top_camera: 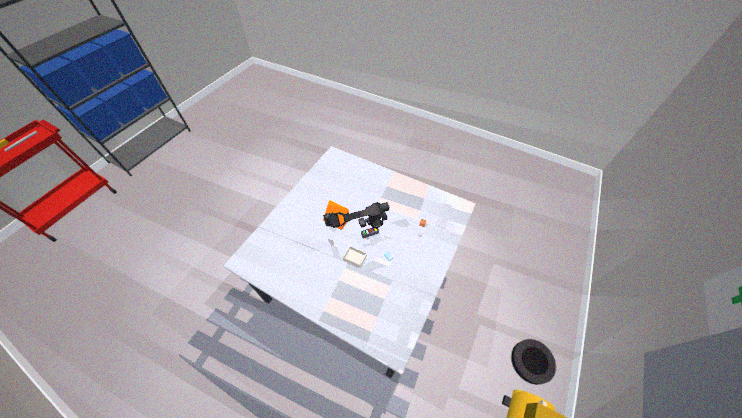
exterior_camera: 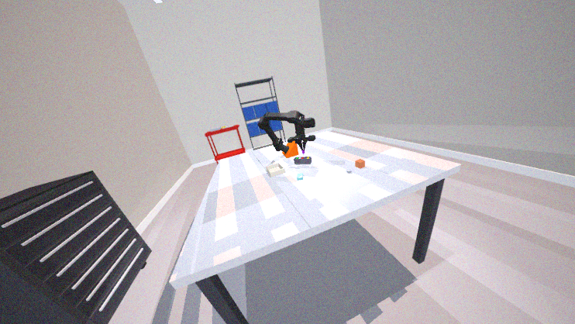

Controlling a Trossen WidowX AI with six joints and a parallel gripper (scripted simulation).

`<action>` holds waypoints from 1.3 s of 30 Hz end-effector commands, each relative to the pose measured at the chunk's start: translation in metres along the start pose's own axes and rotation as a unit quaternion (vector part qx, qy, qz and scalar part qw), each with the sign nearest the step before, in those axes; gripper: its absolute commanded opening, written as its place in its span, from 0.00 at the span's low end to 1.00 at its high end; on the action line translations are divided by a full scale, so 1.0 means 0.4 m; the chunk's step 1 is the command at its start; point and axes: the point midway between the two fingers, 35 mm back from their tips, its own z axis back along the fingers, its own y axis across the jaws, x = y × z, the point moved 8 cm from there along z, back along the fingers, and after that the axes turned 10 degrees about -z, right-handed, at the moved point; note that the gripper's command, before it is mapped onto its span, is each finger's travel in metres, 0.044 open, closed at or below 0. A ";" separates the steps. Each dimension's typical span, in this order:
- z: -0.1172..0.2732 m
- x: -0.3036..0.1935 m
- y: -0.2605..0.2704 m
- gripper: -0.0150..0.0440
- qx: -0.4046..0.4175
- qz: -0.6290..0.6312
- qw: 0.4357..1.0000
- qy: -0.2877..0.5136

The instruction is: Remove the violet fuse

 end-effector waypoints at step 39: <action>-0.019 0.402 -0.377 0.25 -0.005 -0.001 1.000 -0.002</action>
